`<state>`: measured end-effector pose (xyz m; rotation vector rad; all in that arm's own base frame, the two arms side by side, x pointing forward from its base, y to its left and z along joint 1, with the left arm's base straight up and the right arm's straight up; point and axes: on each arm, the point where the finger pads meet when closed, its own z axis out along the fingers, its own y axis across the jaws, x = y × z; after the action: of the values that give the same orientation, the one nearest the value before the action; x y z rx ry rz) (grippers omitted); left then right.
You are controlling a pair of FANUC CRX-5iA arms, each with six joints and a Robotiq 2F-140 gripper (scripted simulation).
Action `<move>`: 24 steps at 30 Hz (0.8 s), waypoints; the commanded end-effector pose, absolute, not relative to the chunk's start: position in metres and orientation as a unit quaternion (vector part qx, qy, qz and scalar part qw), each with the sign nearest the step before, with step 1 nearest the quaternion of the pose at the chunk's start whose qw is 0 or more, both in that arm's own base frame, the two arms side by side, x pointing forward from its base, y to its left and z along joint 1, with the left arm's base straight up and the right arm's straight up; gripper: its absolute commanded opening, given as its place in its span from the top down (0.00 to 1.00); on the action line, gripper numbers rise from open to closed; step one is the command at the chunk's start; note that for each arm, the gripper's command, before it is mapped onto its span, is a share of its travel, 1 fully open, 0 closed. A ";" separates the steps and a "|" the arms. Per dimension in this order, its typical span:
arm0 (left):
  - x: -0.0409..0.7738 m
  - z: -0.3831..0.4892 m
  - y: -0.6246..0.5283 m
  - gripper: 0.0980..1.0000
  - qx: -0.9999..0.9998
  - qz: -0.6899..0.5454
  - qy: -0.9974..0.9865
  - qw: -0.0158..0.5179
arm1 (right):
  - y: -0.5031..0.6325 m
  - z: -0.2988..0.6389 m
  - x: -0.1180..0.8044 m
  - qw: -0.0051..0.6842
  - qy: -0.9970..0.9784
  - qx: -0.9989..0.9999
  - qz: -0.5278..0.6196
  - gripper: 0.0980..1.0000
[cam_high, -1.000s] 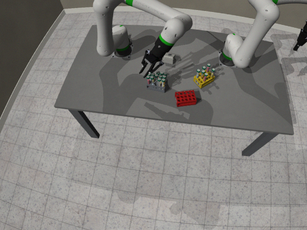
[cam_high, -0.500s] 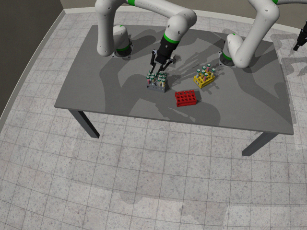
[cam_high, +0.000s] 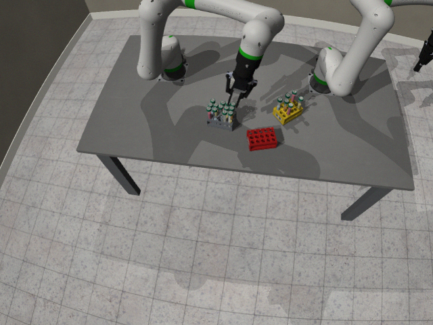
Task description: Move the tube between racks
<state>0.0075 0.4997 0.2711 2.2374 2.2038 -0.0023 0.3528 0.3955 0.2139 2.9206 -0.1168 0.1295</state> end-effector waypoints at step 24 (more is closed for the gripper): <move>0.008 0.272 0.500 1.00 0.712 0.000 0.702 0.000 | 0.500 0.200 0.326 -0.001 0.136 0.991 0.001 0.80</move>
<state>0.0075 0.4997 0.2711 2.2374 2.2038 -0.0023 0.3281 0.4930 0.2044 3.1115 0.4178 0.0031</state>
